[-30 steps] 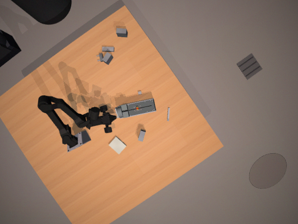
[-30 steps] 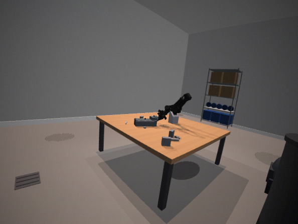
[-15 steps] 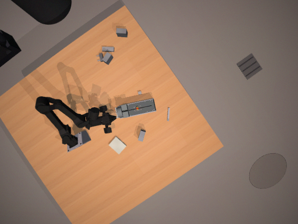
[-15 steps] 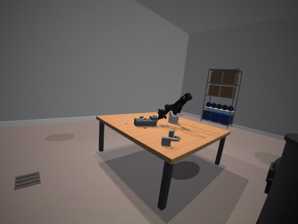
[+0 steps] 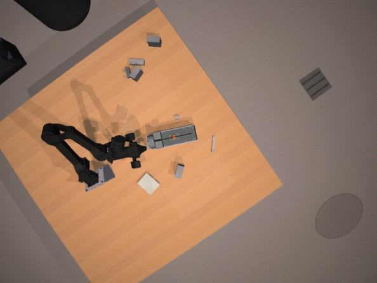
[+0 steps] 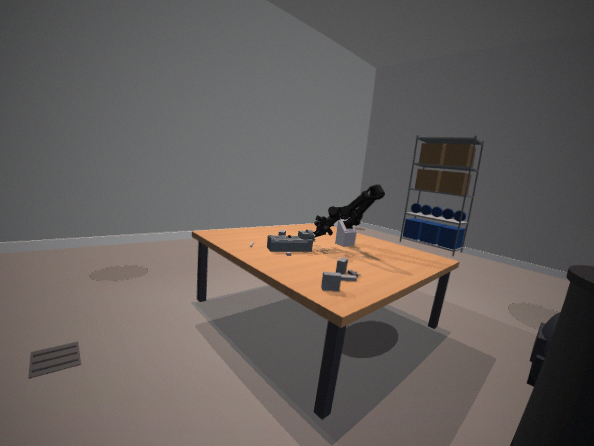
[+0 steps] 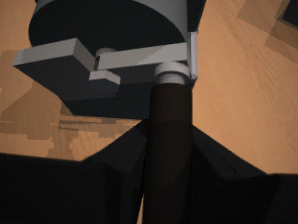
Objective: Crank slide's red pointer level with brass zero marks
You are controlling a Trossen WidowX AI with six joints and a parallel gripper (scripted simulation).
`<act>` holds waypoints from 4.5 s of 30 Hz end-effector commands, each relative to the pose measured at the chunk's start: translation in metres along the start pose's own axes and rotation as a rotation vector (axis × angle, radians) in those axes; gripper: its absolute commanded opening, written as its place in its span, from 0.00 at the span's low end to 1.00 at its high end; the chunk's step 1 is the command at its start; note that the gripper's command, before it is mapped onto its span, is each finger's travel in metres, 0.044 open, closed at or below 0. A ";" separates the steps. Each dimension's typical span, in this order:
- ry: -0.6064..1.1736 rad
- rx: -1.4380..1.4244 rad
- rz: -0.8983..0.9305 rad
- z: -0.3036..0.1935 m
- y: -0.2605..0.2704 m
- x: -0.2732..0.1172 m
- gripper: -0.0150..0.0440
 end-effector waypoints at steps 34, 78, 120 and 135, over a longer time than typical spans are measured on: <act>-0.002 0.000 0.000 0.008 0.005 -0.008 0.25; -0.003 -0.002 -0.008 0.077 -0.006 -0.072 1.00; -0.021 -0.157 0.166 0.150 -0.031 0.054 1.00; -0.023 -0.156 0.167 0.142 -0.030 0.061 1.00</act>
Point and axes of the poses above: the point midway between the two fingers, 35 mm back from their tips, its own x axis out along the fingers, its own y axis across the jaws, z = x × y, the point moved 10 cm from there along -x, back along the fingers, and after that the axes turned 9 degrees about -x, right-handed, at the moved point
